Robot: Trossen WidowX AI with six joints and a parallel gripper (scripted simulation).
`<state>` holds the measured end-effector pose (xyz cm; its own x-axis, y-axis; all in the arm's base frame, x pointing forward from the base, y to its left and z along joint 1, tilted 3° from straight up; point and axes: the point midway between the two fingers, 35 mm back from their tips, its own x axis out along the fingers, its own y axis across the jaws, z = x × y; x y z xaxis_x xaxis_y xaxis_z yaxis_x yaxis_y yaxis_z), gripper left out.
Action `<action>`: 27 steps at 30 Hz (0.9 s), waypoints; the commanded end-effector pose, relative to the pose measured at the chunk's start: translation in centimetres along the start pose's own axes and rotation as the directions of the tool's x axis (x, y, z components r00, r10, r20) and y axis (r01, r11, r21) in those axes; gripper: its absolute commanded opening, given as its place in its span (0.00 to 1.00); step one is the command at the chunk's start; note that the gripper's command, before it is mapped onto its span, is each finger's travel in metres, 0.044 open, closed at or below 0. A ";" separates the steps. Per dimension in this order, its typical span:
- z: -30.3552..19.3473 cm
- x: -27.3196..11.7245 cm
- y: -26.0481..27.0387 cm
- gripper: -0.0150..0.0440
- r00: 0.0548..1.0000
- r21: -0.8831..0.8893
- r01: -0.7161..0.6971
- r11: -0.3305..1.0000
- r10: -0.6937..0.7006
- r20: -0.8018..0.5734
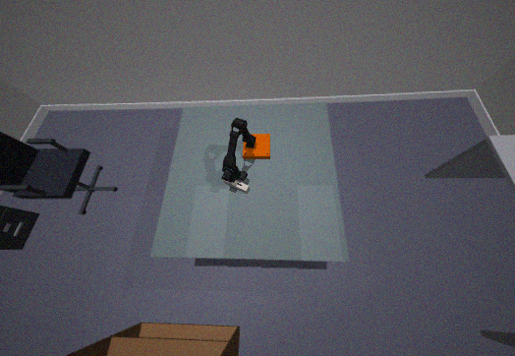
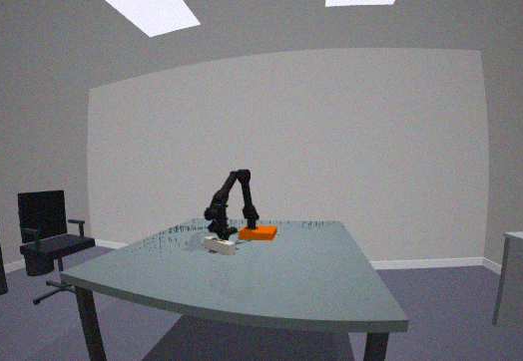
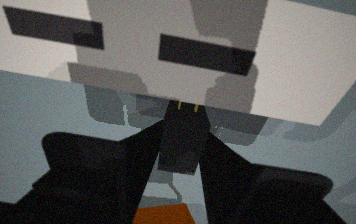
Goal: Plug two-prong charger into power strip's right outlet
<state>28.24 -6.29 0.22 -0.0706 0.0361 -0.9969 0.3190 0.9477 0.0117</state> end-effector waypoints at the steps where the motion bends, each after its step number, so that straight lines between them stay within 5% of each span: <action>1: 0.1 0.1 0.0 0.25 1.000 0.004 -0.003 1.000 0.003 -0.002; 27: 1.0 0.0 0.0 0.25 1.000 0.004 -0.003 1.000 0.003 -0.001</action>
<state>29.00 -6.54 0.24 -0.0668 0.0354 -0.9971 0.3212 0.9469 0.0121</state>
